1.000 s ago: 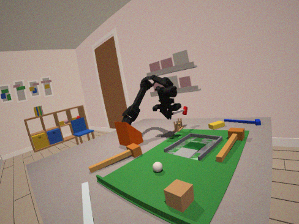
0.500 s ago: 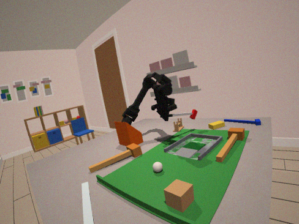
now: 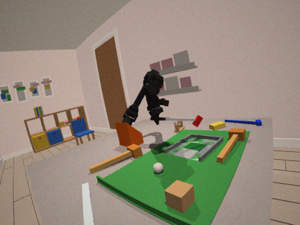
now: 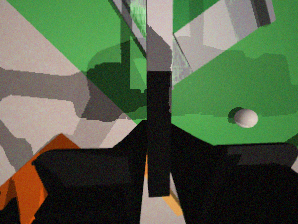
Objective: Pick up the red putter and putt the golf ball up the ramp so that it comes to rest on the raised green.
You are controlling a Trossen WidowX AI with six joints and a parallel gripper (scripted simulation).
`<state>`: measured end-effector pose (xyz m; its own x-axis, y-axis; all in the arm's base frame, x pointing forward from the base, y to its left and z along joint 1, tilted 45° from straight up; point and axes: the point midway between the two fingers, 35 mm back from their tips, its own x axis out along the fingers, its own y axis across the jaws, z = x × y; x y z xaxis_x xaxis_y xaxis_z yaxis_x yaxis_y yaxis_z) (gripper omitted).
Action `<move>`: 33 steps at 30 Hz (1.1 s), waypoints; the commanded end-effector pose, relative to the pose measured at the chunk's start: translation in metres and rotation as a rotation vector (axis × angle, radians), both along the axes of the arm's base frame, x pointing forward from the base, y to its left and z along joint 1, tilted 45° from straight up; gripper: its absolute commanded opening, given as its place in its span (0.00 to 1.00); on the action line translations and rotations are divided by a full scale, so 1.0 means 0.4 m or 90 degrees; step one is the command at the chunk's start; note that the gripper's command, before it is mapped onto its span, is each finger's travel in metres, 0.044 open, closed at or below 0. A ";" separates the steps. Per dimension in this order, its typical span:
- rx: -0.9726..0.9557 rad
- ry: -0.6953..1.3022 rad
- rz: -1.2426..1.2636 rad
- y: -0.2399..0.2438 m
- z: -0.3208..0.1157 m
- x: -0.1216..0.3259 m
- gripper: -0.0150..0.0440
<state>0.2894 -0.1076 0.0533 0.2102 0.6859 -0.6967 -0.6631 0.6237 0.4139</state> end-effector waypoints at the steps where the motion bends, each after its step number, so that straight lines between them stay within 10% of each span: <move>1: 0.002 0.044 -0.047 -0.052 -0.039 -0.009 0.25; 33: 0.092 0.423 -0.416 -0.361 -0.420 -0.281 0.25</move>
<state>0.1880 -0.2450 -0.1020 0.1749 0.6621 -0.7287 0.1366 0.7166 0.6840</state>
